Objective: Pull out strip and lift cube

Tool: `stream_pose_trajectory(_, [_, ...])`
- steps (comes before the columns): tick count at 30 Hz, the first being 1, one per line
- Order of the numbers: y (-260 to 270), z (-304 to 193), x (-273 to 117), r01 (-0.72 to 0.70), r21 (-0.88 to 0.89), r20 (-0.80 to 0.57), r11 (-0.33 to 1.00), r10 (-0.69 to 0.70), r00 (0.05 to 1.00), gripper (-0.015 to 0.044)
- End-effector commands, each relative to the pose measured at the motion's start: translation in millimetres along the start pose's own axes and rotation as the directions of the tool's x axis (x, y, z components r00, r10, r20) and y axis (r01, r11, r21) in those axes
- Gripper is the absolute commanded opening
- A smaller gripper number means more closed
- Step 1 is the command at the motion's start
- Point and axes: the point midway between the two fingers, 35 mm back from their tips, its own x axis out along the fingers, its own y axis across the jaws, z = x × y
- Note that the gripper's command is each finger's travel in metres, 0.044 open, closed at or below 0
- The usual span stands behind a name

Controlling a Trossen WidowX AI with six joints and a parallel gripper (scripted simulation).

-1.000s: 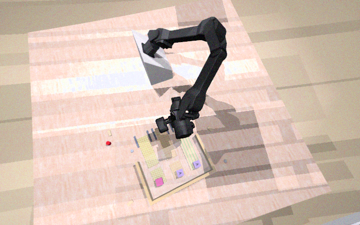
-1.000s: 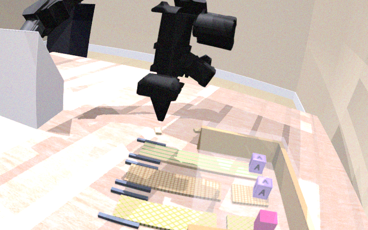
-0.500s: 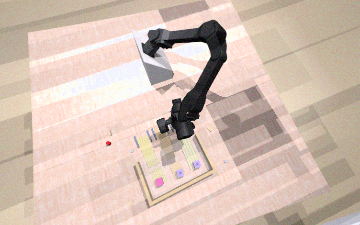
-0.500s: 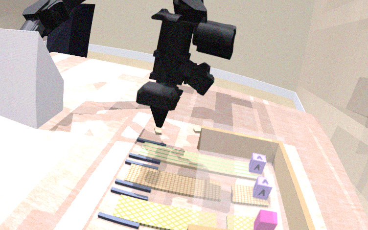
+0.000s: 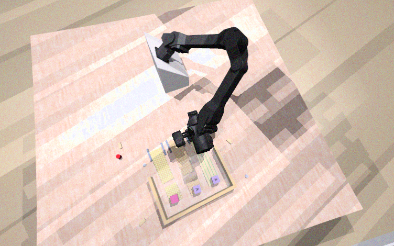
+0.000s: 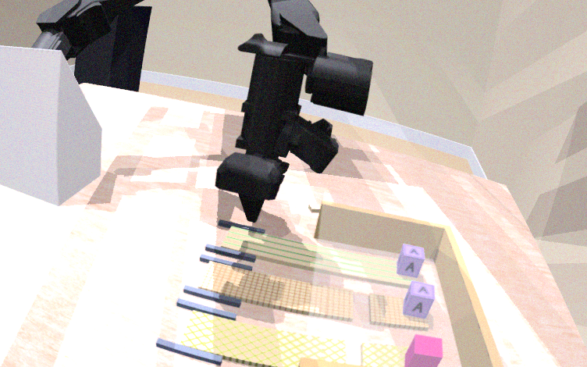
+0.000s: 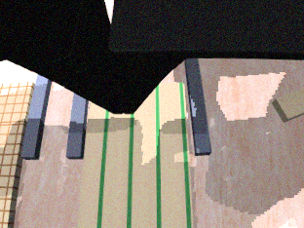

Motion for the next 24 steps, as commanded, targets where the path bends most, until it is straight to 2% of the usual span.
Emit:
stream_pose_trajectory(1, [0, -1, 8, -0.005, 0.005, -0.002, 1.0, 0.005, 1.0, 0.0])
stream_pose_trajectory(15, [3, -3, 30, -0.009, 0.005, -0.002, 1.0, 0.009, 1.0, 0.0])
stream_pose_trajectory(24, [3, -3, 31, -0.009, 0.005, -0.002, 1.0, 0.009, 1.0, 0.0])
